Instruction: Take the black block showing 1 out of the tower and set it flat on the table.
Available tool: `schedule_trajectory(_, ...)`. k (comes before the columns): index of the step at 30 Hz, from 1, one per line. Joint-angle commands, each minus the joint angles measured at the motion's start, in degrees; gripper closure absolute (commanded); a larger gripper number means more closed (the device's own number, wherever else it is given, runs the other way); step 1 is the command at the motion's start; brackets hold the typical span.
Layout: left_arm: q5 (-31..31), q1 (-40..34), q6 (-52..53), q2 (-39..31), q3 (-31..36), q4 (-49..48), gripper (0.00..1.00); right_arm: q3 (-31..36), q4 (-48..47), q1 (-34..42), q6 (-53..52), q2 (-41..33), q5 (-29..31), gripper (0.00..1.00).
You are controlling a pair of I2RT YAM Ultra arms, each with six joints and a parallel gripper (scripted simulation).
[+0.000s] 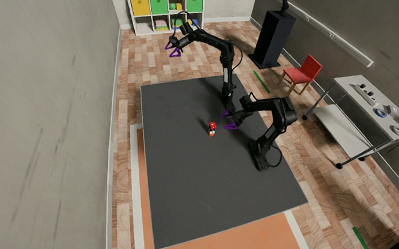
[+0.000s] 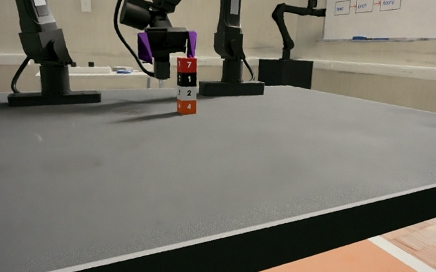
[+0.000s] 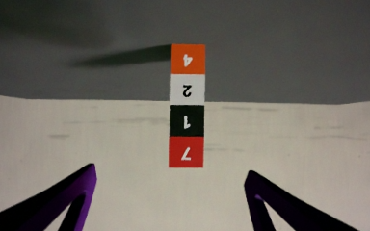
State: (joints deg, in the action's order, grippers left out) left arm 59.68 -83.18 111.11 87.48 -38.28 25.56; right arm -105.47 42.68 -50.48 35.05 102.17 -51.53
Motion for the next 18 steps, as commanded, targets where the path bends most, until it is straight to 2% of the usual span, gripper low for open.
schedule_trajectory(1,1.9,-0.2,1.2,0.1,0.8,-1.0,0.0,-0.3,-0.2,0.0,0.0,-0.3,-0.4,0.0)
schedule_trajectory(12,1.9,-0.2,1.4,0.1,0.9,-1.2,0.0,-0.3,-0.2,0.0,0.0,-0.3,-0.4,0.0)
schedule_trajectory(16,-2.0,0.8,-2.5,0.2,-0.8,1.2,0.45,0.5,1.3,0.8,-1.2,-1.2,1.3,0.0)
schedule_trajectory(18,-6.2,2.0,-6.9,0.0,-1.9,3.5,0.45,1.2,2.8,2.6,-2.5,-3.1,3.4,0.0)
